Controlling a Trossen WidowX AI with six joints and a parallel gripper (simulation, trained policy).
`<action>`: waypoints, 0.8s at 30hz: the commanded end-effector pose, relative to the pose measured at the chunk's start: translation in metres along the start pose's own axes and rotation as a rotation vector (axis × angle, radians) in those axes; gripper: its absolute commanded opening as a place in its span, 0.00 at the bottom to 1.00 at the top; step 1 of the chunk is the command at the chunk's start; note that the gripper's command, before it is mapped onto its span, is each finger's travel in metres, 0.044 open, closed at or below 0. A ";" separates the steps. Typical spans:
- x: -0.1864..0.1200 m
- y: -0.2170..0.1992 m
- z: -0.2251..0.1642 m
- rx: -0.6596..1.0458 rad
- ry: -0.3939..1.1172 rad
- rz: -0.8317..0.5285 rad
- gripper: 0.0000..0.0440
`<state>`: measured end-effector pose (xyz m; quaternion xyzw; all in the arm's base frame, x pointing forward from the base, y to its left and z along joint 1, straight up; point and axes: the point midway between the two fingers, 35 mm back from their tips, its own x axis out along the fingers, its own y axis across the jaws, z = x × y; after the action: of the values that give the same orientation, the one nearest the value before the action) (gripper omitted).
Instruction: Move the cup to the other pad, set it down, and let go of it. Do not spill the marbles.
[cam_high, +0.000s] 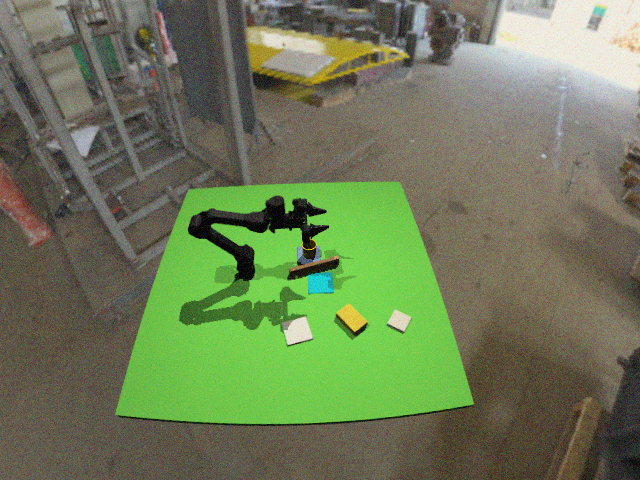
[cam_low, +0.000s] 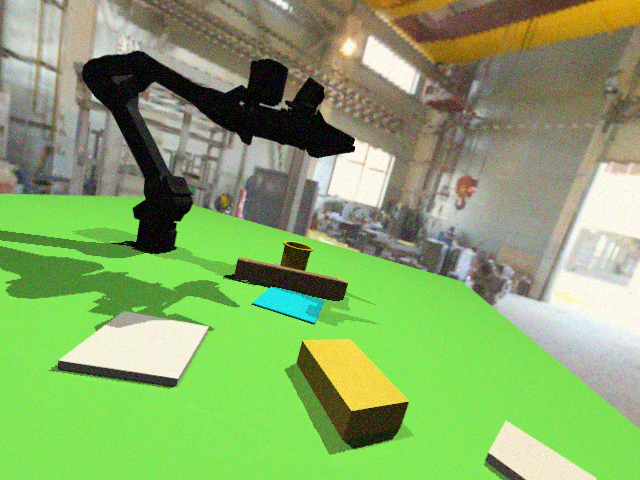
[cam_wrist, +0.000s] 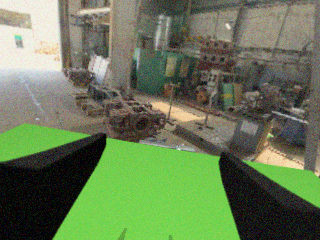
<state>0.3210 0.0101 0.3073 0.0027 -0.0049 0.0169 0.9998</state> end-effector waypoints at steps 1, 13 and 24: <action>0.000 0.001 0.001 0.000 0.001 0.003 0.85; -0.003 0.008 -0.001 0.038 0.078 0.021 0.20; -0.002 0.021 -0.002 0.138 0.183 0.054 0.27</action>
<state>0.3178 0.0275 0.3055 0.0583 0.0769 0.0398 0.9945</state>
